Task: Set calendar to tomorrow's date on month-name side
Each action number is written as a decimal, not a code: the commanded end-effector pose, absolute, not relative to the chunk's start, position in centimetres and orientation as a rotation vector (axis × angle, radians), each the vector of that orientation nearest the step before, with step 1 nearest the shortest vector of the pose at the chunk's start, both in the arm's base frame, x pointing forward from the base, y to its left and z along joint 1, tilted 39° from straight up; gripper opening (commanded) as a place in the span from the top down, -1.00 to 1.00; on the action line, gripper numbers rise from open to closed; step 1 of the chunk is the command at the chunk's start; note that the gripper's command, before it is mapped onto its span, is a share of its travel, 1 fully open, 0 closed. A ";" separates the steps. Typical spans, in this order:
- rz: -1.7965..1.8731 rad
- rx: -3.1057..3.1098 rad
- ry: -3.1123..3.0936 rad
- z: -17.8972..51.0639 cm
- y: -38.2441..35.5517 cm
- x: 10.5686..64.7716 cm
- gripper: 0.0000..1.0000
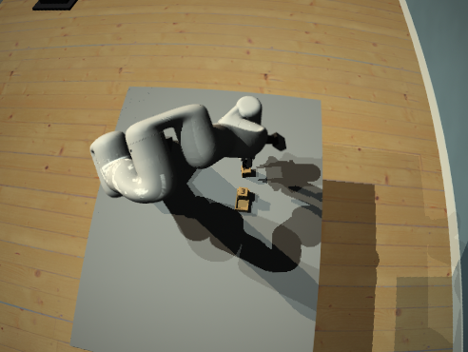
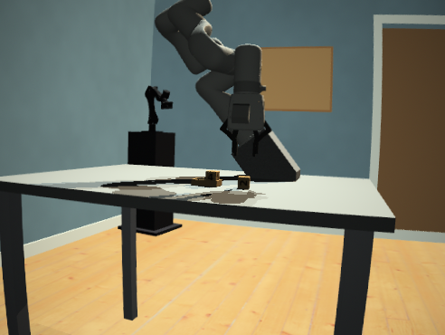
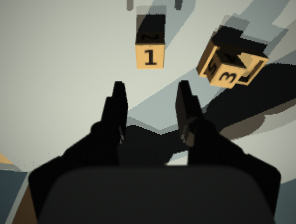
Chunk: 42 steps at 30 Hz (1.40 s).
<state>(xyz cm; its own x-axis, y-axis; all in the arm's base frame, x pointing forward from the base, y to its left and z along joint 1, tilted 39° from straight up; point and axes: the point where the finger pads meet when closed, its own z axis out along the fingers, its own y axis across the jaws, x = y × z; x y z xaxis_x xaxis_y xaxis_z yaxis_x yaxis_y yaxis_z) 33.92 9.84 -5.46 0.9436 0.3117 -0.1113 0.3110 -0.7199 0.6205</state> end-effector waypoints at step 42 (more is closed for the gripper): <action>0.006 2.422 0.439 -9.1 7.0 34.6 0.01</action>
